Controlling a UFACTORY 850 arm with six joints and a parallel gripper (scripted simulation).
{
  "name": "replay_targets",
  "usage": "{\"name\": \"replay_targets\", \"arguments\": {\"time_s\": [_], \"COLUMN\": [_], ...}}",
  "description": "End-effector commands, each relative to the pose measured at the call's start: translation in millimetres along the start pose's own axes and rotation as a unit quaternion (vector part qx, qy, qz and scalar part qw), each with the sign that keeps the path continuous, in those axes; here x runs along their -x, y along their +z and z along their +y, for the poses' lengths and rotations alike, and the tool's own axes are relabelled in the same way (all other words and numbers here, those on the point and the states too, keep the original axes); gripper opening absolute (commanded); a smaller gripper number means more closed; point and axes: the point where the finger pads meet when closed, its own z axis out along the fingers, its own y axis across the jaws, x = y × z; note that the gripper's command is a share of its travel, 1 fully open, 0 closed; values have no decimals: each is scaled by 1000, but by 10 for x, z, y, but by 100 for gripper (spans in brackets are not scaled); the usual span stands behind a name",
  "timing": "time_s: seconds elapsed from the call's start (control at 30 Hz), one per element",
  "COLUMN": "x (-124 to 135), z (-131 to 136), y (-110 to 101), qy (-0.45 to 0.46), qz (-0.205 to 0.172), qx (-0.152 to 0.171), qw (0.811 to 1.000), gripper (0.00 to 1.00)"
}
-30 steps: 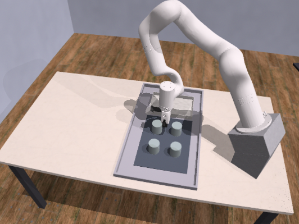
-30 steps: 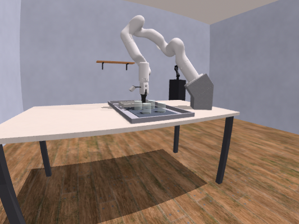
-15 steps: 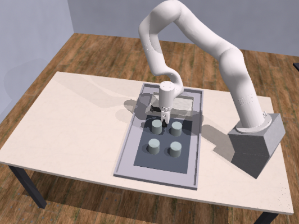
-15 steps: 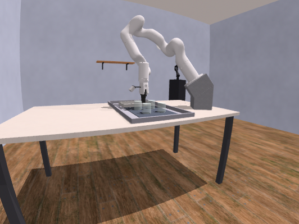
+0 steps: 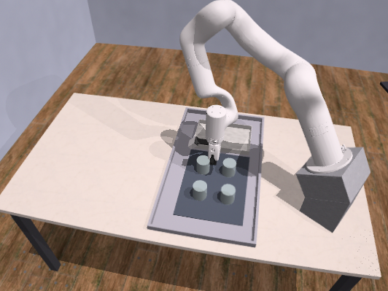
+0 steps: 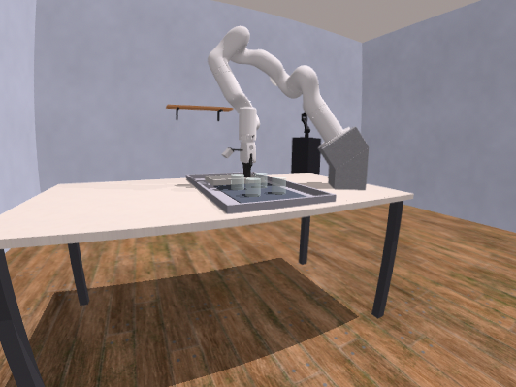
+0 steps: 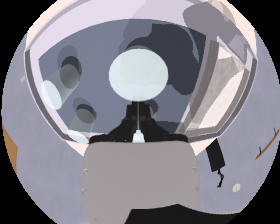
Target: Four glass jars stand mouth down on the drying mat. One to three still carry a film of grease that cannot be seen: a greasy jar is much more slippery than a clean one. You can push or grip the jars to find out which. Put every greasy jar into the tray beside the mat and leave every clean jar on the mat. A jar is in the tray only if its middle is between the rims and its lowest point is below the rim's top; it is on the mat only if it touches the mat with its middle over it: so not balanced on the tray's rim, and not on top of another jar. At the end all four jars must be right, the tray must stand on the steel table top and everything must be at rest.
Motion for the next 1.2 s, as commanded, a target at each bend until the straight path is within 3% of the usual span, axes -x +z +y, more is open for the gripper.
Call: {"name": "replay_targets", "arguments": {"time_s": [0.0, 1.17], "x": [-7, -49], "z": [0, 0], "y": [-5, -38], "qy": [0, 0], "qz": [0, 0], "qx": [0, 0], "qw": [1000, 1000], "gripper": [0, 0]}}
